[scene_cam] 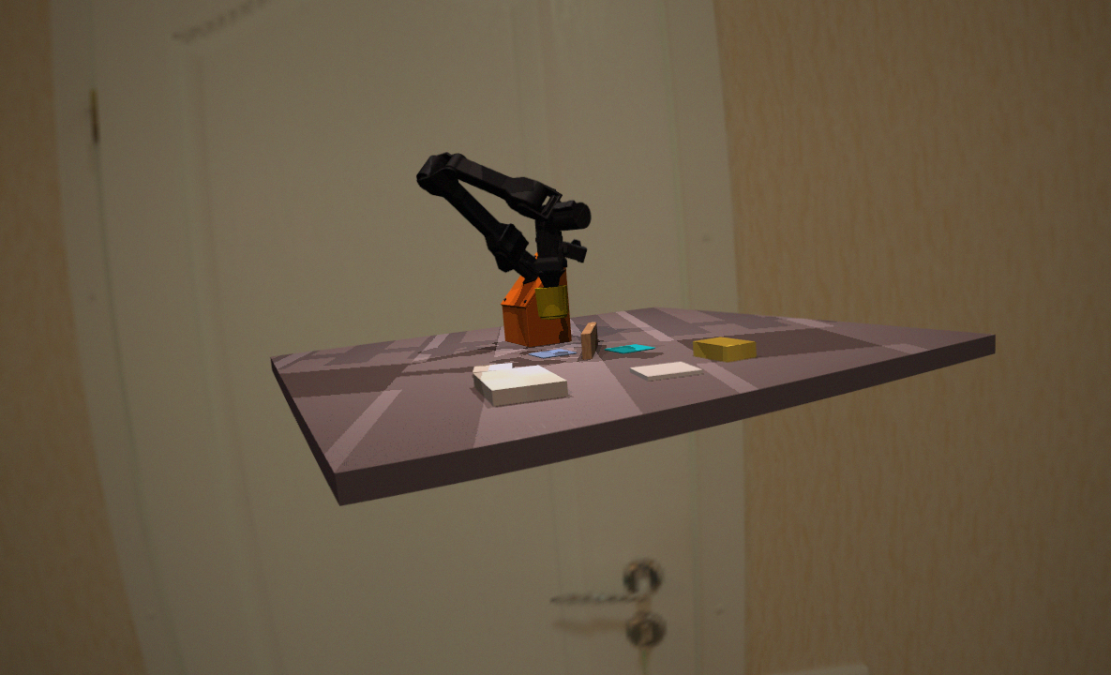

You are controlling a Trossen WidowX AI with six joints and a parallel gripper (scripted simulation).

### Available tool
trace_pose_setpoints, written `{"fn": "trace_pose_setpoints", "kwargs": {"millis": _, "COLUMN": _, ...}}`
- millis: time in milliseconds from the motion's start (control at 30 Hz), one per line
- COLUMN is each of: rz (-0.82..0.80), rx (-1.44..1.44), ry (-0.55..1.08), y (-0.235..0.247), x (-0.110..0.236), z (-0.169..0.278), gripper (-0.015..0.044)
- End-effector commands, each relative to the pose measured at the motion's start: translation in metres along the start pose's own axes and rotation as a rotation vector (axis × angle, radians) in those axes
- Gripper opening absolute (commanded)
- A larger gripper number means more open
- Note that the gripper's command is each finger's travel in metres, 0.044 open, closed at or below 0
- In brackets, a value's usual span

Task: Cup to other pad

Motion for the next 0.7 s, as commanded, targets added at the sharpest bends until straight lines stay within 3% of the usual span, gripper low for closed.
{"fn": "trace_pose_setpoints", "kwargs": {"millis": 0, "rz": 0.001, "rx": 0.004, "ry": 0.0, "y": 0.0, "x": 0.0, "z": 0.0, "gripper": 0.0}}
{"fn": "trace_pose_setpoints", "kwargs": {"millis": 667, "rz": 0.0, "rx": -0.002, "ry": -0.004, "y": -0.008, "x": 0.002, "z": -0.025, "gripper": 0.0}}
Point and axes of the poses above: the point midway between the two fingers, 35 mm back from their tips, its own x axis back along the fingers, its own y axis across the jaws, z = x × y, the point moved 3 cm from there along x, back along the fingers, and after that the axes turned 9 degrees about x, right-handed, at the moved point
